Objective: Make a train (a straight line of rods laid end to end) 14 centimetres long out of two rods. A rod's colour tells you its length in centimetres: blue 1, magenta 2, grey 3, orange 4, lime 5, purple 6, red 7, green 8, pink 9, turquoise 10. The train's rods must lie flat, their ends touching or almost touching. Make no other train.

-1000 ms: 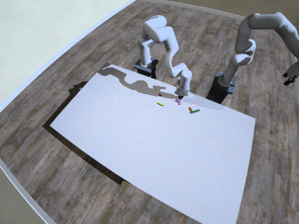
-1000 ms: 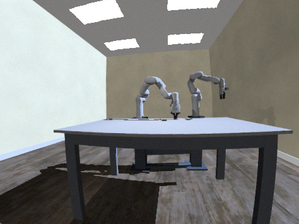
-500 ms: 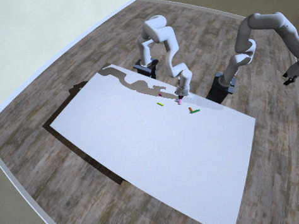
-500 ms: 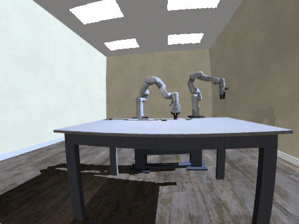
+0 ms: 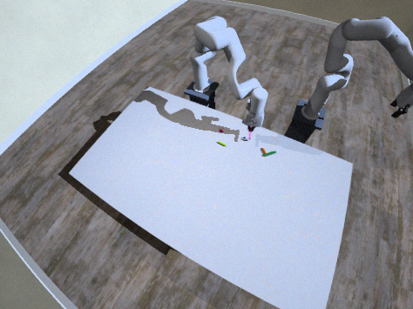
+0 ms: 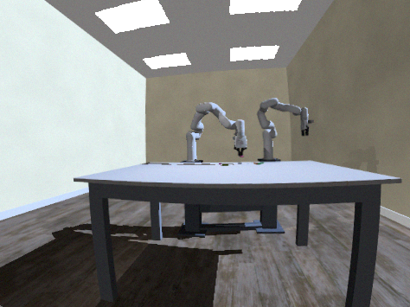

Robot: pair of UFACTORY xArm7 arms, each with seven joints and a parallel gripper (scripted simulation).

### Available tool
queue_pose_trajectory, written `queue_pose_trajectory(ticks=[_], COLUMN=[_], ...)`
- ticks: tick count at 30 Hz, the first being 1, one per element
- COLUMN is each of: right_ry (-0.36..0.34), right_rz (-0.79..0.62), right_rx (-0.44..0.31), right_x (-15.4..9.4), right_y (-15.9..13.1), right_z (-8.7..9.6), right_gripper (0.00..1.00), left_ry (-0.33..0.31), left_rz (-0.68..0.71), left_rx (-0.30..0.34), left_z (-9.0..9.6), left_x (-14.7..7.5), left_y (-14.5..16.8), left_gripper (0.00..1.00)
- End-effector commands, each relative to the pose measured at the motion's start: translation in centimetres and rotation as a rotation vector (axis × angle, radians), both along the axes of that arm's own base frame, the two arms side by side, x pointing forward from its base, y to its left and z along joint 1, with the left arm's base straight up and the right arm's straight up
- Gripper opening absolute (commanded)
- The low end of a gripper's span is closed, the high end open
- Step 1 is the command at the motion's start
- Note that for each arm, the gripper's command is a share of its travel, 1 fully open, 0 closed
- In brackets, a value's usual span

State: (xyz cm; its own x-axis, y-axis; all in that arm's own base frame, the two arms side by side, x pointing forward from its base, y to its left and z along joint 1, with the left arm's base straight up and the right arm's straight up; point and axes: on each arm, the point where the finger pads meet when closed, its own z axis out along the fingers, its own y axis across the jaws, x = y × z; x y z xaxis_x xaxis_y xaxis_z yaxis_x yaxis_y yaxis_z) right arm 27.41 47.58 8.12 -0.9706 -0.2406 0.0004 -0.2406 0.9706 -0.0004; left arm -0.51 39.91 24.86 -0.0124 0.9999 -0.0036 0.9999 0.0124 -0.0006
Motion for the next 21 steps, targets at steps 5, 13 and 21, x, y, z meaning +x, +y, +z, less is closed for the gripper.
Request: queue_pose_trajectory(ticks=[5,13,21], right_ry=[-0.003,-0.003,-0.003], right_rz=[0.0,0.0,0.055], right_rx=[0.006,0.006,0.005], right_x=[0.08,0.08,0.7], right_y=[0.14,0.14,-0.12], right_z=[4.56,4.6,4.6], right_gripper=[0.06,0.06,0.06], left_ry=[-0.001,-0.001,-0.001], left_rz=[0.0,0.0,0.0], left_rx=[0.004,0.004,0.004], left_z=[0.14,0.14,0.14], left_x=[0.01,0.01,0.01], left_y=[0.09,0.09,0.09], left_gripper=[1.0,1.0,1.0])
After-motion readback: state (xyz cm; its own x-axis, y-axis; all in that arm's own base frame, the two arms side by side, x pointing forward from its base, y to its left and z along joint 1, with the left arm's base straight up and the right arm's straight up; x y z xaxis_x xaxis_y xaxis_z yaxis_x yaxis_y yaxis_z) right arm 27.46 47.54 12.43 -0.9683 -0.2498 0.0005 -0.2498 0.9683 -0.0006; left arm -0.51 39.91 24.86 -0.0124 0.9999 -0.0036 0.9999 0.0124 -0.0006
